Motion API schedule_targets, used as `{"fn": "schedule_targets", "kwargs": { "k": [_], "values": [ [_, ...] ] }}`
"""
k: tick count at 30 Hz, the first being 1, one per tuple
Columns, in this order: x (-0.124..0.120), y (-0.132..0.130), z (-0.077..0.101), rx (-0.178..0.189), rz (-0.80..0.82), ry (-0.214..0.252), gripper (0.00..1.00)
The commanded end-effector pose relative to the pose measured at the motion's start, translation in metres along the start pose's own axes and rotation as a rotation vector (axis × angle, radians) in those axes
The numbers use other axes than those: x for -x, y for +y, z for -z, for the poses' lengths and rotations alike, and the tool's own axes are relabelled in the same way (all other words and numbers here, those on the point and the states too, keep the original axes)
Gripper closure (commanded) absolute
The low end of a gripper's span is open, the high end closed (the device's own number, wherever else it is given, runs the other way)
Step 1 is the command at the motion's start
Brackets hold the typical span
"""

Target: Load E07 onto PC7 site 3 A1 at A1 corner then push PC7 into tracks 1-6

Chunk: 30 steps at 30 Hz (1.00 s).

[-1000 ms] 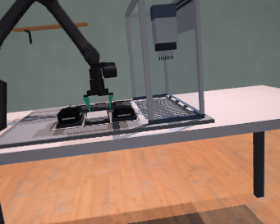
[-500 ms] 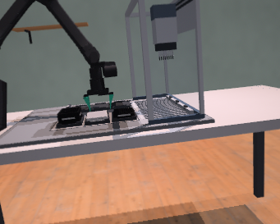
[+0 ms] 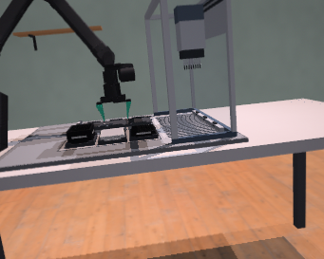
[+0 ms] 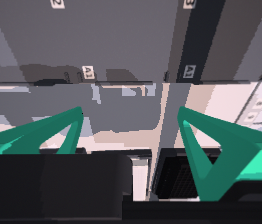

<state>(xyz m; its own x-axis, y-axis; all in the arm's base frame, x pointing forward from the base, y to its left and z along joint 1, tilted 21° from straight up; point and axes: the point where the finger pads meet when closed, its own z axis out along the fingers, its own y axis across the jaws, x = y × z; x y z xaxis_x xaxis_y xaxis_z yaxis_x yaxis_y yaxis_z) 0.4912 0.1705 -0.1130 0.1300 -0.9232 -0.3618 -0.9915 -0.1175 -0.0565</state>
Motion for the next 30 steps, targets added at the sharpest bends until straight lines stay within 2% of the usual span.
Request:
{"fn": "schedule_targets", "kwargs": {
  "k": [1, 10, 12, 13, 14, 15, 20, 22, 23, 24, 25, 26, 30],
  "values": [
    [-0.006, -0.003, 0.025, -0.011, 0.004, -0.003, 0.00],
    [-0.006, -0.003, 0.061, -0.012, 0.004, -0.003, 0.00],
    [-0.006, -0.003, 0.061, -0.012, 0.004, -0.003, 0.00],
    [-0.009, 0.007, 0.045, 0.030, -0.002, -0.001, 0.00],
    [-0.012, 0.005, 0.053, 0.023, -0.008, -0.001, 0.00],
    [-0.006, -0.003, 0.073, -0.012, 0.004, -0.002, 0.00],
    [-0.001, -0.024, 0.104, -0.052, 0.020, -0.003, 0.00],
    [-0.001, -0.024, 0.112, -0.053, 0.020, -0.003, 0.00],
    [-0.001, -0.024, 0.113, -0.053, 0.020, -0.003, 0.00],
    [-0.015, 0.007, 0.089, 0.014, -0.061, -0.002, 0.00],
    [-0.023, 0.011, 0.082, 0.016, -0.095, 0.000, 0.00],
    [-0.029, 0.012, 0.081, 0.004, -0.124, 0.000, 0.00],
    [-0.040, 0.020, 0.080, 0.004, -0.190, 0.000, 0.00]
  ]
}}
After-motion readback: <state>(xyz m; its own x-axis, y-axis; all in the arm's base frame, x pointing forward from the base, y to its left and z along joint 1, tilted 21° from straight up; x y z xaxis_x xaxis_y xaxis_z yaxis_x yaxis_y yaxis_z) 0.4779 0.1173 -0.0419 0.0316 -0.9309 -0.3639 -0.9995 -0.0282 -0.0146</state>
